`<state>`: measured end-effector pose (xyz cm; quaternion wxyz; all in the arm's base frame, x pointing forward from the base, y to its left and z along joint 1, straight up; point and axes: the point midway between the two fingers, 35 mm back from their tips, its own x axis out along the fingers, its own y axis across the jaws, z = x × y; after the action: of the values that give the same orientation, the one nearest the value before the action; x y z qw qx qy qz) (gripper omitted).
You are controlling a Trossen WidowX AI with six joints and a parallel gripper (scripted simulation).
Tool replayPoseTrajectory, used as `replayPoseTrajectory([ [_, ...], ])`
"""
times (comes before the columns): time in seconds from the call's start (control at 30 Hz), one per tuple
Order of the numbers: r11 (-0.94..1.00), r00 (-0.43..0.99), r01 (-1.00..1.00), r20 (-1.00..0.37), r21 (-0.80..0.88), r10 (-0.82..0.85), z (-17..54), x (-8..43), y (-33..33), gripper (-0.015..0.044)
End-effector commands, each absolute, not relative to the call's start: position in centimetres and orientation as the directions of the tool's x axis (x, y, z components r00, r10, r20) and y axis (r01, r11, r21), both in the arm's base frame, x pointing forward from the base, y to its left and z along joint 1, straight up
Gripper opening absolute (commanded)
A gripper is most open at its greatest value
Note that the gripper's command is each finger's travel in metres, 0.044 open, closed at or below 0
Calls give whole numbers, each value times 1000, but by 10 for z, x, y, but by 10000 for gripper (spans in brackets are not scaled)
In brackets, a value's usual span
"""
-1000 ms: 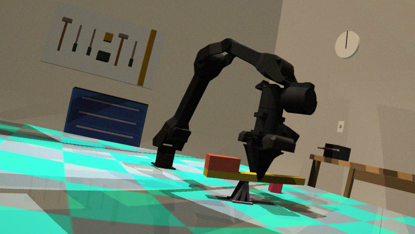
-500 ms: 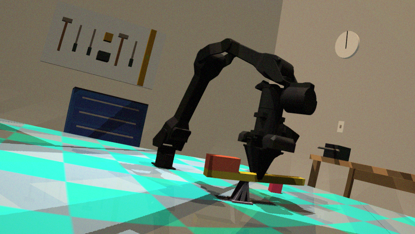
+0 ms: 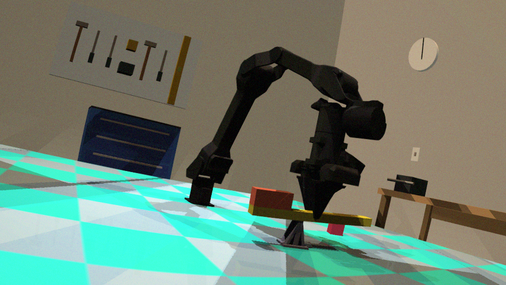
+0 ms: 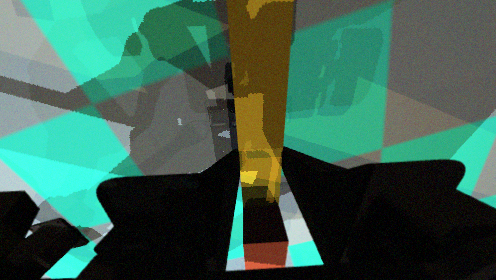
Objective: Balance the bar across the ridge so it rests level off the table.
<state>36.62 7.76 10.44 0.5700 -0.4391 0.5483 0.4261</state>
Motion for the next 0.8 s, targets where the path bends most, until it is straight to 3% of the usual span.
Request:
replayPoseTrajectory([
  [0.0,252,36,-967,-999,-33,8,103,366,78,0],
  [0.77,252,36,-967,-999,-33,8,101,366,79,0],
])
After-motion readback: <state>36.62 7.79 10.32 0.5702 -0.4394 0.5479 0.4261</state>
